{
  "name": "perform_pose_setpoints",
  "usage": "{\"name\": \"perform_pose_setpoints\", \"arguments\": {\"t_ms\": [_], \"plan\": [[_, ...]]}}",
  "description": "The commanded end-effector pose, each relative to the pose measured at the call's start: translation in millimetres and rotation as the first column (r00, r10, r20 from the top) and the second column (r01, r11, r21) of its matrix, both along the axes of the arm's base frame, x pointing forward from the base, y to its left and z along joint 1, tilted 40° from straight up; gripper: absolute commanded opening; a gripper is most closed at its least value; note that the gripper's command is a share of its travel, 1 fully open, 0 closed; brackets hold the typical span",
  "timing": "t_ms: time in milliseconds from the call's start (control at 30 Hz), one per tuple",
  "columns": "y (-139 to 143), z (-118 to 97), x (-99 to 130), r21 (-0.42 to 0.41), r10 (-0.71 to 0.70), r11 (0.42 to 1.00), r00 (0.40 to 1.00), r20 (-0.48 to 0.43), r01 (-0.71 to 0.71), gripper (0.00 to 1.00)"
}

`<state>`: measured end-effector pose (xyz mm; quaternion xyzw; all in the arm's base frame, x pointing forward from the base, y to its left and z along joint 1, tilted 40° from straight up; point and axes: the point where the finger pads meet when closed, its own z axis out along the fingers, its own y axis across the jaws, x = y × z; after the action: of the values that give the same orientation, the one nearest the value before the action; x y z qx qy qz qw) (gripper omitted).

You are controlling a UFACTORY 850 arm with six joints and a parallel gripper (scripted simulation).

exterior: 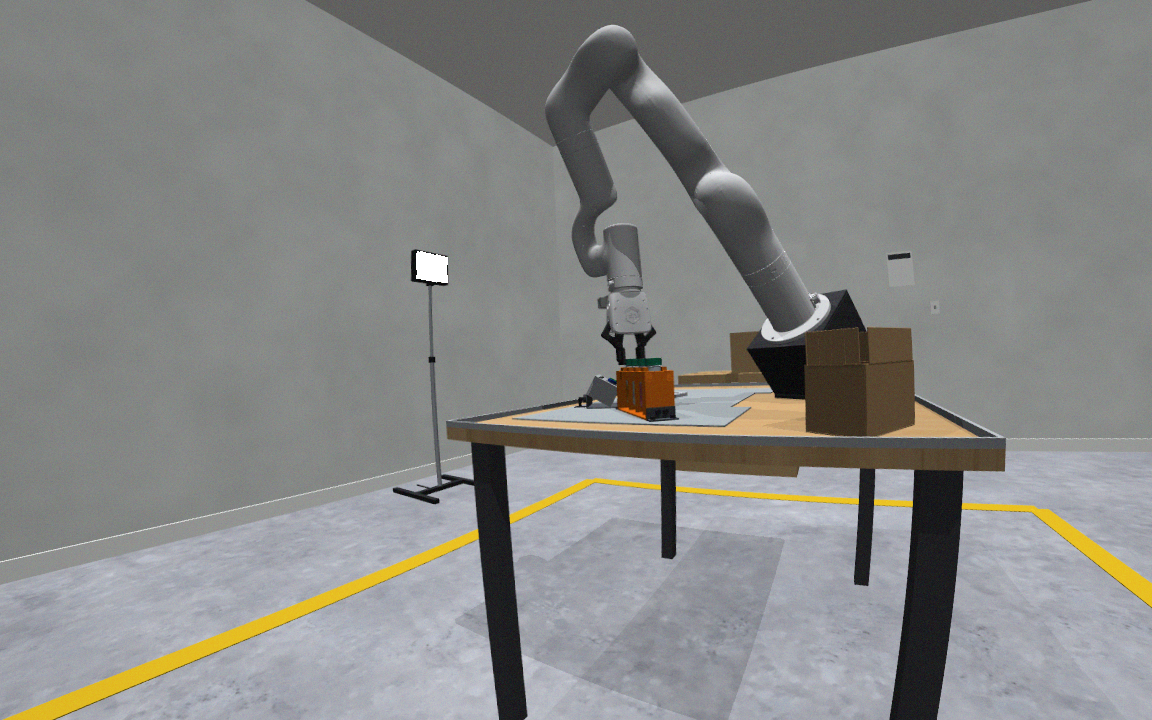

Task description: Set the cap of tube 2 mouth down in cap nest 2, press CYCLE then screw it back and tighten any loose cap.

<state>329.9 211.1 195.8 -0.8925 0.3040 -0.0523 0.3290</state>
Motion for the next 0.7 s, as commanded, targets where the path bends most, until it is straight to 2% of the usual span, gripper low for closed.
{"name": "perform_pose_setpoints", "arguments": {"t_ms": [0, 33, 67, 133, 233, 267, 300, 567, 600, 667], "plan": [[0.0, 0.1, 0.0, -0.066, 0.162, 0.986, 0.977, 0.141, -0.154, 0.46], [0.1, 0.0, 0.0, -0.100, 0.227, 0.972, 0.957, 0.181, -0.212, 0.46], [0.0, 0.1, 0.0, -0.100, 0.227, 0.972, 0.957, 0.181, -0.212, 0.46], [0.1, 0.0, 0.0, -0.169, 0.347, 0.935, 0.905, 0.245, -0.313, 0.46], [0.1, 0.0, 0.0, -0.216, 0.420, 0.904, 0.862, 0.283, -0.370, 0.46], [0.1, 0.0, 0.0, -0.258, 0.482, 0.872, 0.819, 0.311, -0.415, 0.46], [0.1, 0.0, 0.0, -0.273, 0.503, 0.860, 0.803, 0.320, -0.430, 0.46], [0.0, 0.1, -0.1, -0.273, 0.503, 0.860, 0.803, 0.320, -0.430, 0.46], [0.0, 0.1, -0.1, -0.273, 0.503, 0.860, 0.803, 0.320, -0.430, 0.00], [0.0, 0.0, -0.1, -0.273, 0.503, 0.860, 0.803, 0.320, -0.430, 0.00]]}}
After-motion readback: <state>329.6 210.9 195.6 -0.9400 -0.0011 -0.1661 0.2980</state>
